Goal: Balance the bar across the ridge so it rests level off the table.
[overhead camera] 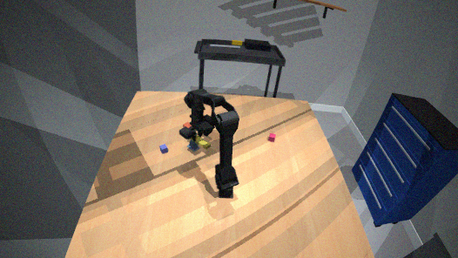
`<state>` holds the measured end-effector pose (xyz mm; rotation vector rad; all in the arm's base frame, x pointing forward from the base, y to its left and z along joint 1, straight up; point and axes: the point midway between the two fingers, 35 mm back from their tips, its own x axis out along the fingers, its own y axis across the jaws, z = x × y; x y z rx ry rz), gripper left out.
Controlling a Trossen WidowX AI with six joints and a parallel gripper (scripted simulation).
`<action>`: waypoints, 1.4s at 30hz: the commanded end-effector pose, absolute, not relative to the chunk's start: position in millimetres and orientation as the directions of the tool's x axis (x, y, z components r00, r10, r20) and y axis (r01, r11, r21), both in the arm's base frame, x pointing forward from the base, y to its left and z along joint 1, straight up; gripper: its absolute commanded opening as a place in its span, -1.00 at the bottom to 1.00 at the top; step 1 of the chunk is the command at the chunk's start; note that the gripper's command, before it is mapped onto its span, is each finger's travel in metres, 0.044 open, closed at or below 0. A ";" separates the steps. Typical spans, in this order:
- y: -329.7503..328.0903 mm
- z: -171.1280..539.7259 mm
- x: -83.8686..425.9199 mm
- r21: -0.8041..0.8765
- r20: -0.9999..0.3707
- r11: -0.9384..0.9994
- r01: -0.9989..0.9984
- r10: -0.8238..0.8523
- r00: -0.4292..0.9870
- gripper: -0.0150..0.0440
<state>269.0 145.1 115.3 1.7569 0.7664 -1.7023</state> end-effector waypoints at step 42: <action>144.8 111.2 268.7 0.010 -1.000 -0.672 0.741 0.015 0.027 -0.49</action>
